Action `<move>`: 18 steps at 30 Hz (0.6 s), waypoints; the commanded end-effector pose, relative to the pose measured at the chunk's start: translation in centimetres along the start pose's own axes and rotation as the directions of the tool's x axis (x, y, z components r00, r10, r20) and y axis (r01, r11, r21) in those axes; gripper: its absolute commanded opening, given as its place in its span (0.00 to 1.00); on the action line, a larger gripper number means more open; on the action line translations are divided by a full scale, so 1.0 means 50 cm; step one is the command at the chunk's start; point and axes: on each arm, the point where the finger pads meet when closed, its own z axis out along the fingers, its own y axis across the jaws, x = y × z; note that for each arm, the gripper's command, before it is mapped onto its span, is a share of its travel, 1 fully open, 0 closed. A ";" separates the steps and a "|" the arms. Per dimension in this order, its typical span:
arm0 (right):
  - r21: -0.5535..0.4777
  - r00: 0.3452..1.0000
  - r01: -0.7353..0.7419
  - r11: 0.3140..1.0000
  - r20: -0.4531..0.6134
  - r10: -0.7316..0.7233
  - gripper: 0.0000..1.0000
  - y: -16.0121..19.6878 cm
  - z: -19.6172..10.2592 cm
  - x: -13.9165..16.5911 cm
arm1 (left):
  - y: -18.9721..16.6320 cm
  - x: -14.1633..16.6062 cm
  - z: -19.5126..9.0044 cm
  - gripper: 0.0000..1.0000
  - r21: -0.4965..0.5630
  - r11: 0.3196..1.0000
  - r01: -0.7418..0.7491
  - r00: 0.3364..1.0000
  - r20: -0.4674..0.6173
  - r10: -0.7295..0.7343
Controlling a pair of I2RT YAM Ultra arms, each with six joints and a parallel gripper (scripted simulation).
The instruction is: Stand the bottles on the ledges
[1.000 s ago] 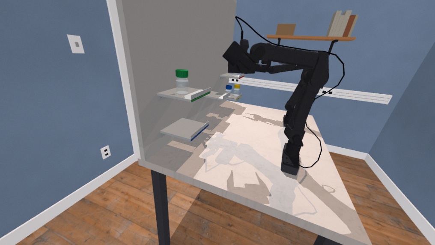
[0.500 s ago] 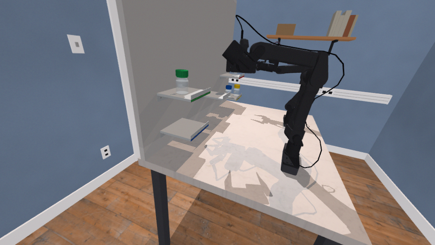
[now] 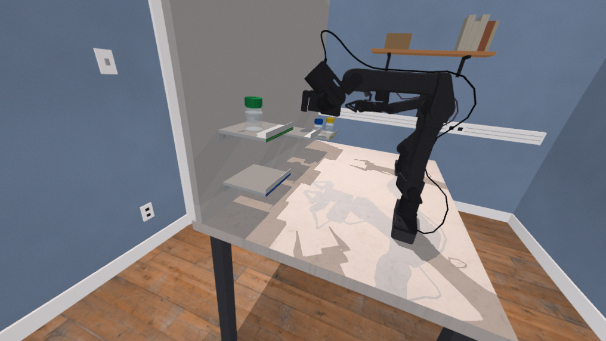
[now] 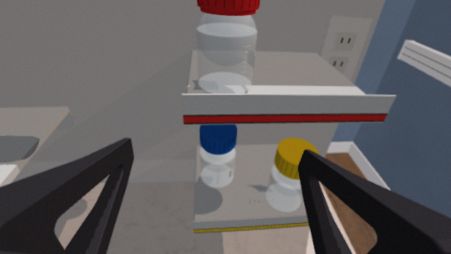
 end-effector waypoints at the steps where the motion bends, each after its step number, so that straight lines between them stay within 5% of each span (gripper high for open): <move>1: -0.013 1.000 -0.020 1.000 0.008 0.020 1.00 0.001 -0.018 0.016 | 0.035 -0.050 -0.014 1.00 -0.245 0.963 -0.111 0.993 0.020 0.119; 9: -0.013 0.999 -0.031 0.999 -0.013 0.031 1.00 0.000 -0.027 0.049 | 0.058 -0.048 -0.023 1.00 -0.374 0.921 -0.107 0.991 0.034 0.129; 18: -0.012 0.998 -0.046 0.999 -0.047 0.045 1.00 -0.002 -0.037 0.090 | 0.057 0.102 -0.017 1.00 -0.556 0.830 0.057 0.996 0.084 -0.013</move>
